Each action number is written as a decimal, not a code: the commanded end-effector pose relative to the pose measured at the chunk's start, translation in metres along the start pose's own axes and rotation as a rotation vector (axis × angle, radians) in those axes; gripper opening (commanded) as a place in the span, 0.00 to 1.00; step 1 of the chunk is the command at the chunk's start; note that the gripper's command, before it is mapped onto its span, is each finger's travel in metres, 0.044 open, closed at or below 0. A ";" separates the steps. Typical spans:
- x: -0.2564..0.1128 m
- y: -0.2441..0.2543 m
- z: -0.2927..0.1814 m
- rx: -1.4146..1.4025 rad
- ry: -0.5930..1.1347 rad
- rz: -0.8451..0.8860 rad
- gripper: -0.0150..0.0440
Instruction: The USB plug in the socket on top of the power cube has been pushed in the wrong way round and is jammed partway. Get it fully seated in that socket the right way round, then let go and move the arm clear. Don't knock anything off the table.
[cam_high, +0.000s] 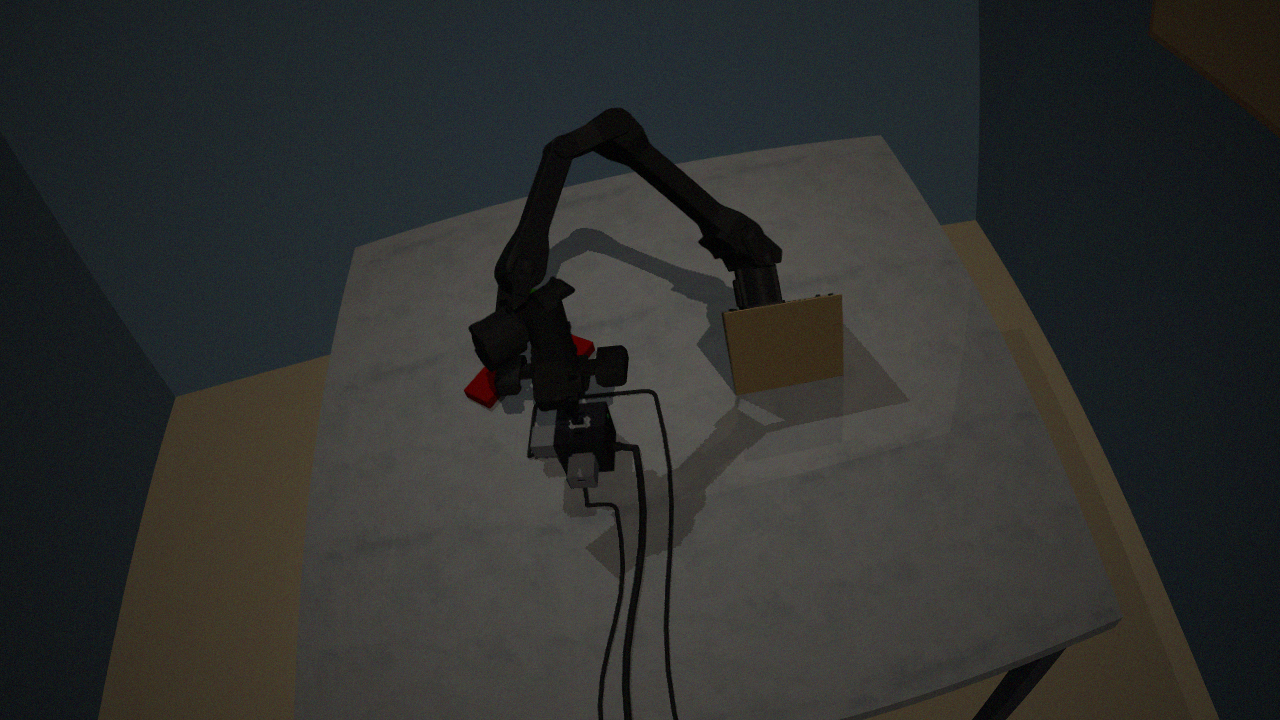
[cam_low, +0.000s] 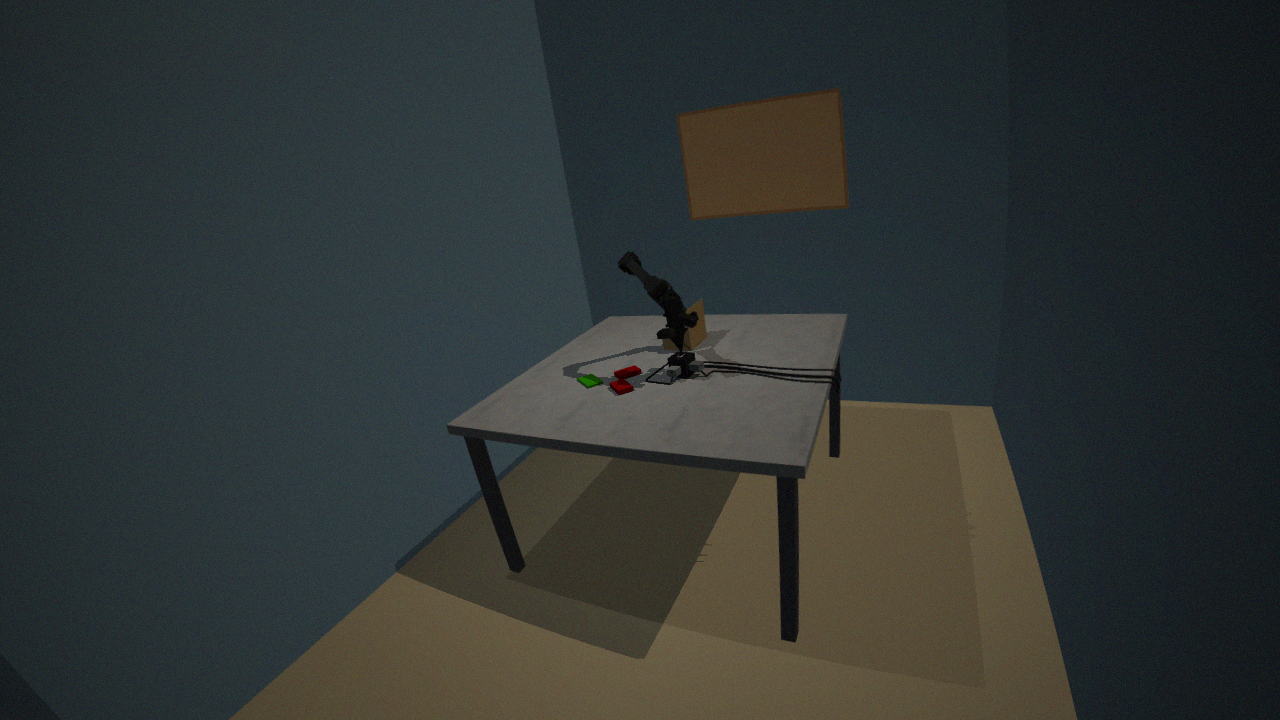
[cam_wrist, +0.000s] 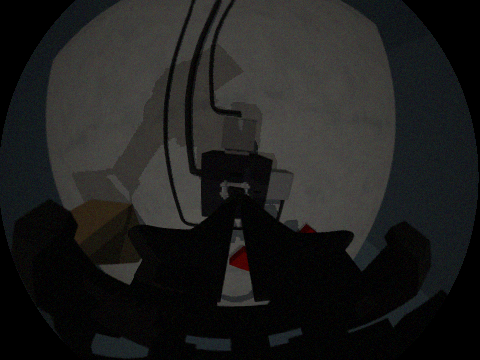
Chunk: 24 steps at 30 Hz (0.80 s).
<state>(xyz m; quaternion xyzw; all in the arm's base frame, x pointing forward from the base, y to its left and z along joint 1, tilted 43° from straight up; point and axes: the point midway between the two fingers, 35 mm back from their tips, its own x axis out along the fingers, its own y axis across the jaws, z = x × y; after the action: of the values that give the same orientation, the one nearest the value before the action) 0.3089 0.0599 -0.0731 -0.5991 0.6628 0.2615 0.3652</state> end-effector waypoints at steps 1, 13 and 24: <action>0.000 0.000 0.000 0.000 0.000 0.000 0.34; 0.000 0.000 0.000 0.000 0.000 0.000 0.42; -0.003 0.000 0.000 0.000 0.000 0.000 0.42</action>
<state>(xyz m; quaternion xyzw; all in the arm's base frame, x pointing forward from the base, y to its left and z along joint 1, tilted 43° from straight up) 0.3085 0.0602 -0.0727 -0.5997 0.6627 0.2620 0.3639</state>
